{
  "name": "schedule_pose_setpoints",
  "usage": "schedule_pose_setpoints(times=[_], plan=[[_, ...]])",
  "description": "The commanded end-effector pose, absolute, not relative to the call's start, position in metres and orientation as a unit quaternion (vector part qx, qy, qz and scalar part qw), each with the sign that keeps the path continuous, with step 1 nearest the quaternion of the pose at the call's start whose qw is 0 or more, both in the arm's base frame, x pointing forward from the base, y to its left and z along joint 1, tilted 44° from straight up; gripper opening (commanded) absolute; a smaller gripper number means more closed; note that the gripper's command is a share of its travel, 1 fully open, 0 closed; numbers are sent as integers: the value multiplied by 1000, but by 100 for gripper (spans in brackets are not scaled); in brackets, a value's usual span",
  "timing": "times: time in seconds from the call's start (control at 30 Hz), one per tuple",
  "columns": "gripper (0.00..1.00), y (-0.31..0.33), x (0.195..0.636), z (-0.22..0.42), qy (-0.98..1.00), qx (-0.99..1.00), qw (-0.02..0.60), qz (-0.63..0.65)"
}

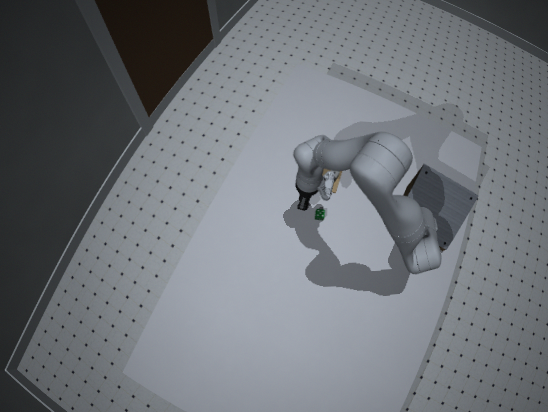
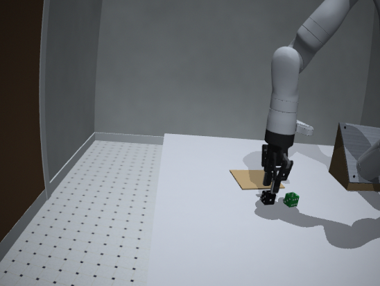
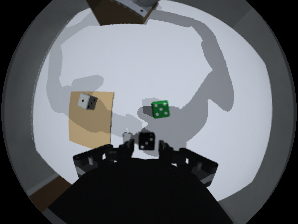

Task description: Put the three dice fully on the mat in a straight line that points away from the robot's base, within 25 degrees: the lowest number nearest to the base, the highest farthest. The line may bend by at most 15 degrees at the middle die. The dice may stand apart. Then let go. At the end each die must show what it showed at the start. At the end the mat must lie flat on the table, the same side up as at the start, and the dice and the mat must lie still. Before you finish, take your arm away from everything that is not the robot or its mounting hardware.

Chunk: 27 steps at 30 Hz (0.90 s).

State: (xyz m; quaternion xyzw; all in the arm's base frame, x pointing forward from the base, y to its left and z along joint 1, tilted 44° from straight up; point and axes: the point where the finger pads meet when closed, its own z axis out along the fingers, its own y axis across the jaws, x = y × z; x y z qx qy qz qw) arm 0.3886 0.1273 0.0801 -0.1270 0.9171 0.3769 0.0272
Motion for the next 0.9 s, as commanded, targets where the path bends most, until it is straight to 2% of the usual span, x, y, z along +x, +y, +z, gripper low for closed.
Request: schedule_pose_setpoints(times=[0.0,0.87], plan=[[46,127,389,80,917,-127,28,377],[46,148,388,59,917,-127,28,377]])
